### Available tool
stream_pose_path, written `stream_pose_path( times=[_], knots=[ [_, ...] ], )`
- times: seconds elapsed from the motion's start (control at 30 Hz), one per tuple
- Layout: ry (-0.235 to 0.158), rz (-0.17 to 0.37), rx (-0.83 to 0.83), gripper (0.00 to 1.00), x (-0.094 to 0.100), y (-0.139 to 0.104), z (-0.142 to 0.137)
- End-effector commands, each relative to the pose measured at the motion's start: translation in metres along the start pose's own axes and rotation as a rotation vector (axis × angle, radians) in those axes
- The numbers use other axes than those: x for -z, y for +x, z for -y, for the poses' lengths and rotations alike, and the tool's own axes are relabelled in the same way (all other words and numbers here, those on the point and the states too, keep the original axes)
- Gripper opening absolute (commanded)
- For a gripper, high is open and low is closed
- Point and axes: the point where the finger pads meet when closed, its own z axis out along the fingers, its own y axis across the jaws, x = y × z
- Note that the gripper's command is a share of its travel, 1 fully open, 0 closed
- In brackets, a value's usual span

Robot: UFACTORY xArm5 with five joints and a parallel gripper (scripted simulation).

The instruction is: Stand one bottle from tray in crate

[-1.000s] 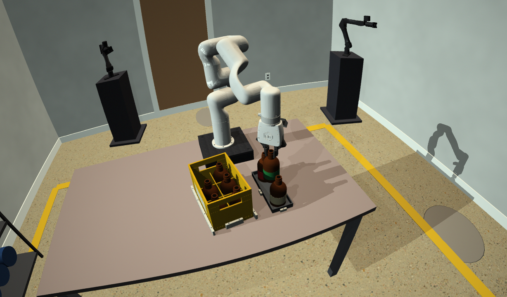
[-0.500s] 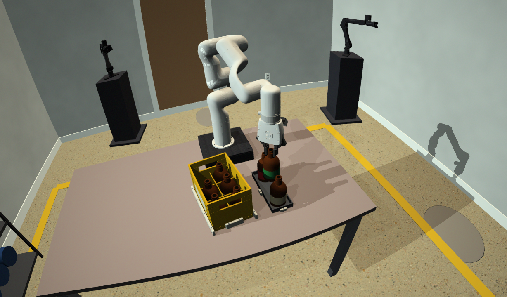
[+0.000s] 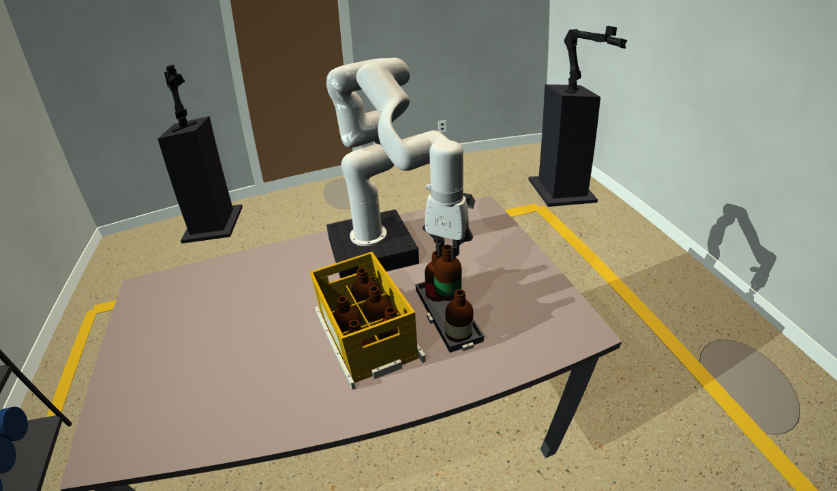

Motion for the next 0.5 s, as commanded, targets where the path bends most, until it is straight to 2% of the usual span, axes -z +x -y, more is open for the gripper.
stream_pose_path(
  times=[0.0,0.47],
  knots=[
    [-0.004,0.002,0.0,0.0,0.0016,-0.0005,-0.001],
    [-0.004,0.002,0.0,0.0,0.0054,-0.0005,-0.001]
  ],
)
